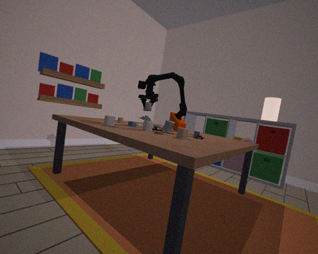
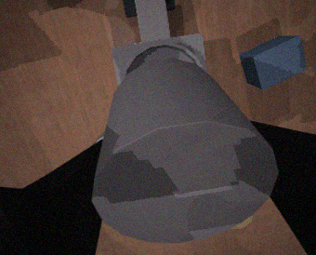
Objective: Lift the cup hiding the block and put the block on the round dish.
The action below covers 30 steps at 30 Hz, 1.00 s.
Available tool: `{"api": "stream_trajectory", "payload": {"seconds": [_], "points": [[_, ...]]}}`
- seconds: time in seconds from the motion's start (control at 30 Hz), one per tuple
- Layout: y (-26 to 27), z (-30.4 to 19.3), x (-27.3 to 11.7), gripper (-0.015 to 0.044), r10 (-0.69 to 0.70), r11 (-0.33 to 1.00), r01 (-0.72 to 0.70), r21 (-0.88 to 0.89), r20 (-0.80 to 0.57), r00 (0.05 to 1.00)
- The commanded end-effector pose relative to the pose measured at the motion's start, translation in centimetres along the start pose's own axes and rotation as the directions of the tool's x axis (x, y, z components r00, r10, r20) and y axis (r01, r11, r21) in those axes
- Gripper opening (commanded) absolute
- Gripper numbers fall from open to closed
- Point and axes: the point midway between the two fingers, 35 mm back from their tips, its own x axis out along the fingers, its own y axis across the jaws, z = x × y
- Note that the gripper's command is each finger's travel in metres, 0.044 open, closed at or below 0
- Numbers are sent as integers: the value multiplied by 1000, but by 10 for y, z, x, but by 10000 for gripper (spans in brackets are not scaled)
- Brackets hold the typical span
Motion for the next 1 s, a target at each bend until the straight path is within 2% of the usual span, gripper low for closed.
{"api": "stream_trajectory", "payload": {"seconds": [0.0, 0.27, 0.97], "points": [[0, 0, 0, 0, -1, 1000, 1, 1, 0, 1000], [16, -28, 6, 0, -5, 1000, 5, 2, -12, 1000], [110, -127, 50, 0, -8, 1000, 8, 3, -35, 999]]}}
